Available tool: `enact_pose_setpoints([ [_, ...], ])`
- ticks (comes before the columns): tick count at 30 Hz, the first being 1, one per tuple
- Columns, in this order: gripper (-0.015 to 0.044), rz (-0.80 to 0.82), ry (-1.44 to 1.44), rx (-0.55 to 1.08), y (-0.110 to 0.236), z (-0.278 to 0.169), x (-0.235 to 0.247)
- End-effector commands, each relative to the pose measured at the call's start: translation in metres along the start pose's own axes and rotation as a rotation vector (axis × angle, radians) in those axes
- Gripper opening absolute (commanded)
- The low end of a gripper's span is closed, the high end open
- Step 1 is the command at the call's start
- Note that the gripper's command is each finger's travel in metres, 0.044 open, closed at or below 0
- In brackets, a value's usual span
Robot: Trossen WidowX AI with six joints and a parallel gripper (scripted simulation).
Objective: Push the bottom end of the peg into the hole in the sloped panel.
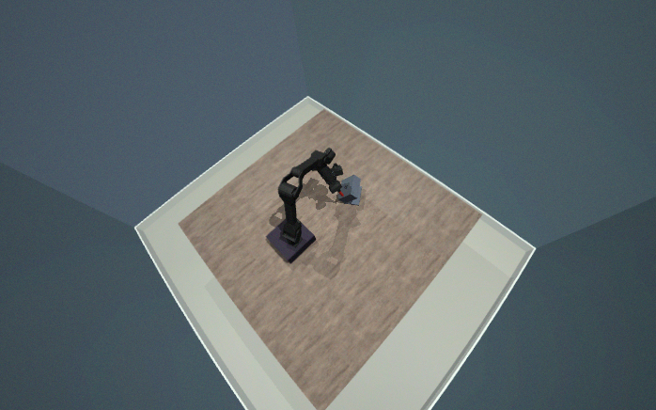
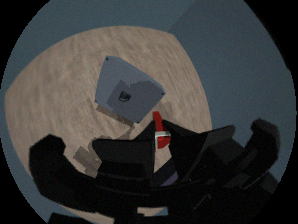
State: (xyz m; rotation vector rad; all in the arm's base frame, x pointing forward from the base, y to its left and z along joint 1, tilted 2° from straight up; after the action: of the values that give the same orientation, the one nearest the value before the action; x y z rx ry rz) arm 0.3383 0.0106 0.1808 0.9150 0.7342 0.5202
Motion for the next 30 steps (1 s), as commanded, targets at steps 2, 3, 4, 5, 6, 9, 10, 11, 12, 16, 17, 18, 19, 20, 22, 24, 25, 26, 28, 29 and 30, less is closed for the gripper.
enact_pose_setpoints([
  [2, 0.0, -0.006, -0.032, -0.019, 0.003, -0.002, 0.003],
  [3, 0.0, -0.006, -0.039, -0.023, 0.004, -0.002, 0.004],
  [4, 0.0, -0.006, -0.046, -0.026, 0.005, -0.003, 0.005],
  [5, 0.0, -0.007, -0.052, -0.03, 0.005, -0.003, 0.006],
  [6, 0.0, -0.007, -0.059, -0.033, 0.006, -0.004, 0.006],
  [9, 0.0, -0.008, -0.08, -0.043, 0.008, -0.005, 0.009],
  [10, 0.0, -0.008, -0.087, -0.047, 0.008, -0.006, 0.009],
  [11, 0.0, -0.008, -0.094, -0.05, 0.009, -0.006, 0.01],
  [12, 0.0, -0.008, -0.101, -0.054, 0.01, -0.007, 0.011],
  [16, 0.0, -0.007, -0.129, -0.067, 0.012, -0.009, 0.014],
  [17, 0.0, -0.007, -0.136, -0.071, 0.013, -0.009, 0.014],
  [18, 0.0, -0.007, -0.143, -0.074, 0.013, -0.01, 0.015],
  [19, 0.0, -0.007, -0.15, -0.078, 0.014, -0.01, 0.016],
  [20, 0.0, -0.006, -0.157, -0.081, 0.015, -0.01, 0.017],
  [22, 0.0, -0.006, -0.171, -0.088, 0.016, -0.011, 0.018],
  [24, 0.0, -0.005, -0.185, -0.095, 0.017, -0.013, 0.019],
  [25, 0.0, -0.004, -0.192, -0.099, 0.018, -0.013, 0.02],
  [26, 0.0, -0.004, -0.199, -0.103, 0.018, -0.014, 0.021],
  [28, 0.0, -0.002, -0.213, -0.11, 0.02, -0.015, 0.022],
  [29, 0.0, -0.002, -0.22, -0.113, 0.02, -0.015, 0.023],
  [30, 0.0, -0.001, -0.227, -0.117, 0.021, -0.016, 0.024],
])
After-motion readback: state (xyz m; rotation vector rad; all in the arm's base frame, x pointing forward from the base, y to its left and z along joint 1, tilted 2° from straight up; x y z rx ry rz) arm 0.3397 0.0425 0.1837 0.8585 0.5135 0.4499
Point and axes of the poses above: the point midway between the two fingers, 35 mm back from their tips, its own y axis back along the fingers, its own x axis across the jaws, z = x × y, the point moved 8 cm from there along y, back along the fingers, and after that the axes turned 8 degrees about -y, right-handed, at the moved point
